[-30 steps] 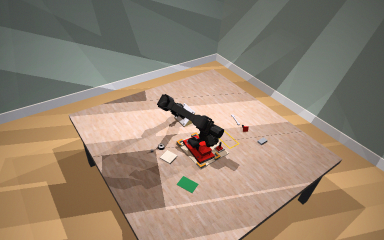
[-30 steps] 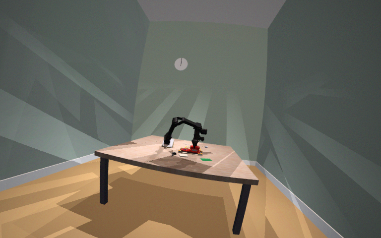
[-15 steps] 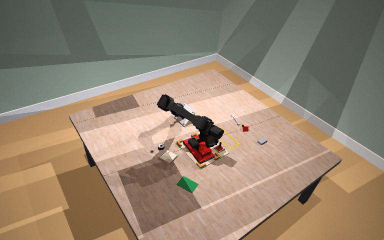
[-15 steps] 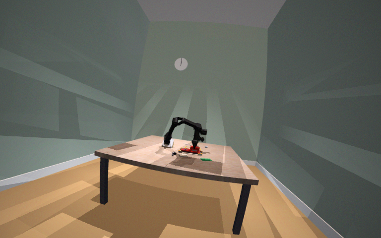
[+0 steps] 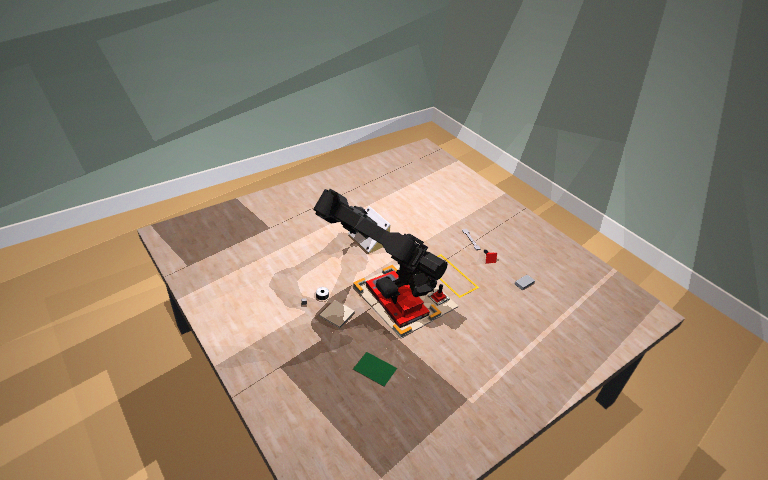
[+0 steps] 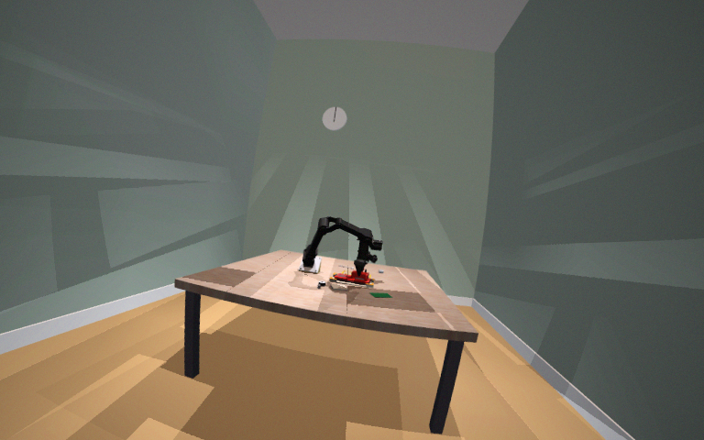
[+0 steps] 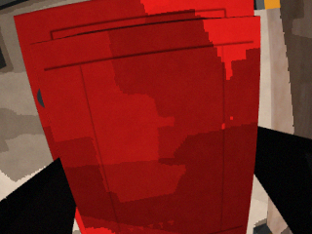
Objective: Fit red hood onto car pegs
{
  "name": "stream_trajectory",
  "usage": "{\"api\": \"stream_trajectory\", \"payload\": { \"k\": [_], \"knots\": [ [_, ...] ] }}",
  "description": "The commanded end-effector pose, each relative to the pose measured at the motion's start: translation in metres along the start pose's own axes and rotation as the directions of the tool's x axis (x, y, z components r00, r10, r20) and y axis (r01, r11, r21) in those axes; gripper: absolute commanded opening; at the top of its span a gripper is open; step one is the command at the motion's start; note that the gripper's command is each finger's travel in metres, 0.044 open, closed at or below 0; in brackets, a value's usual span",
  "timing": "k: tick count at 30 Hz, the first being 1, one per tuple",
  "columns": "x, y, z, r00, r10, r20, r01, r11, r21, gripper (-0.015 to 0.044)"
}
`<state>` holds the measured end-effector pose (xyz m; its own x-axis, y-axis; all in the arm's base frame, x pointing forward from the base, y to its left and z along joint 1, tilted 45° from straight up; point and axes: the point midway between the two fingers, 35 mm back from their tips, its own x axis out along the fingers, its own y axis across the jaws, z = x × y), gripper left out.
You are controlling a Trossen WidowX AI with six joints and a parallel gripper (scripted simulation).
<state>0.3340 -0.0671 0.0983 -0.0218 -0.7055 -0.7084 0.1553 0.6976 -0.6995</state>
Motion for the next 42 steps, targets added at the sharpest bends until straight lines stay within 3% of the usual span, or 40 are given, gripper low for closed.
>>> {"api": "stream_trajectory", "payload": {
  "k": [1,26,42],
  "knots": [
    [0.0011,-0.0003,0.0004,1.000,-0.001,0.003,0.001,1.000,-0.002,0.0000],
    [0.0068,-0.0001,0.0000,1.000,0.000,0.000,0.000,1.000,0.000,0.0000],
    [0.0073,-0.0001,-0.0001,1.000,0.000,0.000,0.000,1.000,0.000,0.0420]
  ]
}}
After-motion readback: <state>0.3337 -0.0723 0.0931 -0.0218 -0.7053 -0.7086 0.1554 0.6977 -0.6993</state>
